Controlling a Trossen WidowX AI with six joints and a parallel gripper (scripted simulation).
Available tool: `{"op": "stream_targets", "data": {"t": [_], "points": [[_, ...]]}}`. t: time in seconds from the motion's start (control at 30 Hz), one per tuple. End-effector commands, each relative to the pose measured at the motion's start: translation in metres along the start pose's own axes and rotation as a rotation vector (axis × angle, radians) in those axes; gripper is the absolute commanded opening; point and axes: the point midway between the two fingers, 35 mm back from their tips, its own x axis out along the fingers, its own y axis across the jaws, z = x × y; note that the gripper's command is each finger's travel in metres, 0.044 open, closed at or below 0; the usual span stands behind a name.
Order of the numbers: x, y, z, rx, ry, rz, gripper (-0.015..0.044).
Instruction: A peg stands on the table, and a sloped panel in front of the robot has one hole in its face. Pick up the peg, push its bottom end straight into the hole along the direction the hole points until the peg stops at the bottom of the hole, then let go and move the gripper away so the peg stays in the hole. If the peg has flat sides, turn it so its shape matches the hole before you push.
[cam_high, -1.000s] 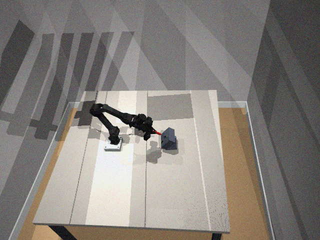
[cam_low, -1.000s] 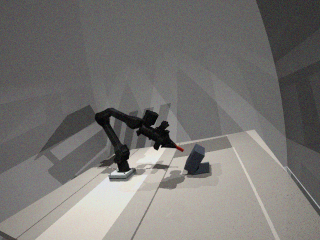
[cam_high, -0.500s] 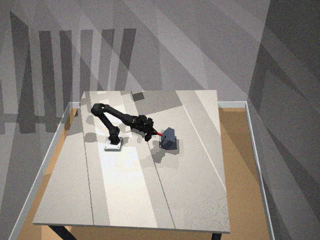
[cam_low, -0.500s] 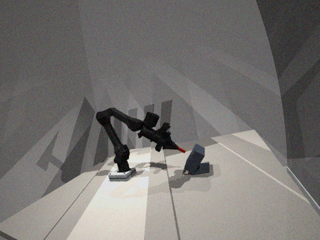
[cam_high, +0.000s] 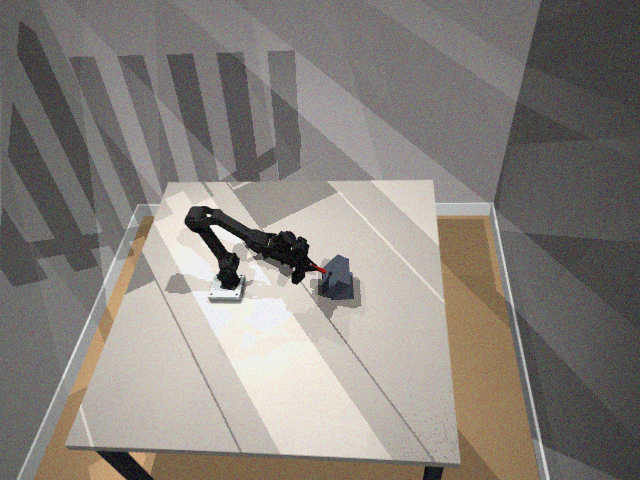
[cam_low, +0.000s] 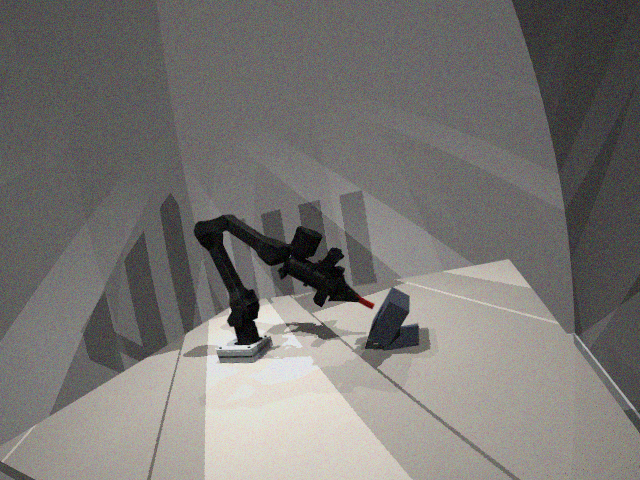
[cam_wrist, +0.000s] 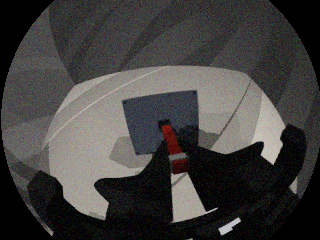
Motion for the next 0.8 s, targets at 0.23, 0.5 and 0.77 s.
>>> {"op": "stream_targets", "data": {"t": [0.23, 0.5, 0.77], "points": [[0.0151, -0.0002, -0.0016, 0.0, 0.003, -0.002, 0.0], [0.0118, 0.0, -0.0006, -0.005, -0.001, 0.0, 0.0], [0.0135, -0.0002, -0.0009, -0.005, -0.001, 0.0, 0.0]]}}
